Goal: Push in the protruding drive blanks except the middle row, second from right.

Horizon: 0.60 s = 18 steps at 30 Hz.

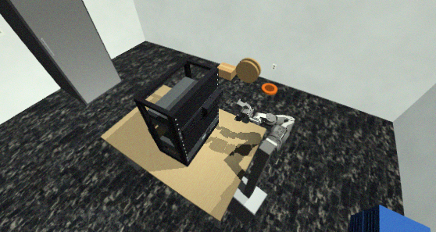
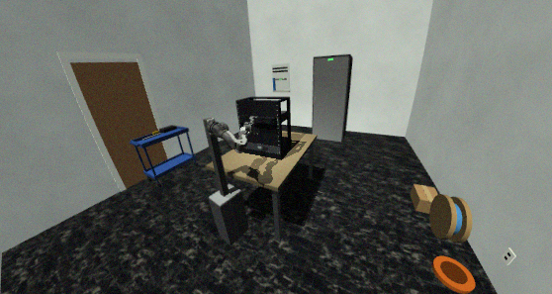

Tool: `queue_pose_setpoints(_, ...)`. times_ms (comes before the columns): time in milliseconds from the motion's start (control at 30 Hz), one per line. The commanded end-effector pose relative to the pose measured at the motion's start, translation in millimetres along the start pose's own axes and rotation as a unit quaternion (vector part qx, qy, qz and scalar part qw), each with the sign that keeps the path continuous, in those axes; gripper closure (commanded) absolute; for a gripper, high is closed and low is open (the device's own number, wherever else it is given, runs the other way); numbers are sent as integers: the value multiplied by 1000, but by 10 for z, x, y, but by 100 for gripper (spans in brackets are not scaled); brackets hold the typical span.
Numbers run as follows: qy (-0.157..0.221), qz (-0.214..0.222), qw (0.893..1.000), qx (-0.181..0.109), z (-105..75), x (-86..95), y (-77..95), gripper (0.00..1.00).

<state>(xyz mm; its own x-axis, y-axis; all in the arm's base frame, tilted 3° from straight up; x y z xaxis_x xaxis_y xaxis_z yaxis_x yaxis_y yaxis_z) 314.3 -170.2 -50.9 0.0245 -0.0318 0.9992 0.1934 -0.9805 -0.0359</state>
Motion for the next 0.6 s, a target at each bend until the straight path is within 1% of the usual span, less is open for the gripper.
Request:
queue_pose_setpoints(0,-5,-1,1000,2,30,-6,2,0)
queue_pose_setpoints(233,-7,-1,1000,3,289,52,99,0)
queue_pose_setpoints(300,-7,-1,1000,3,289,52,99,0)
queue_pose_setpoints(567,-8,0,1000,3,656,154,234,0)
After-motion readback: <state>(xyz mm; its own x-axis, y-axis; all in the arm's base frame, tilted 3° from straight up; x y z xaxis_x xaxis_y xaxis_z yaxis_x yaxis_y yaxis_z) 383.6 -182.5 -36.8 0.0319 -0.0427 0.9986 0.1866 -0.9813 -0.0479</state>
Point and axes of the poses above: the point where the finger pads meet when closed, its own z axis out along the fingers, its own x axis across the jaws, y = z × x, the point moved 2 cm from there along -z, back along the fingers, and after that the axes turned 5 degrees about z, right-handed, at the moved point
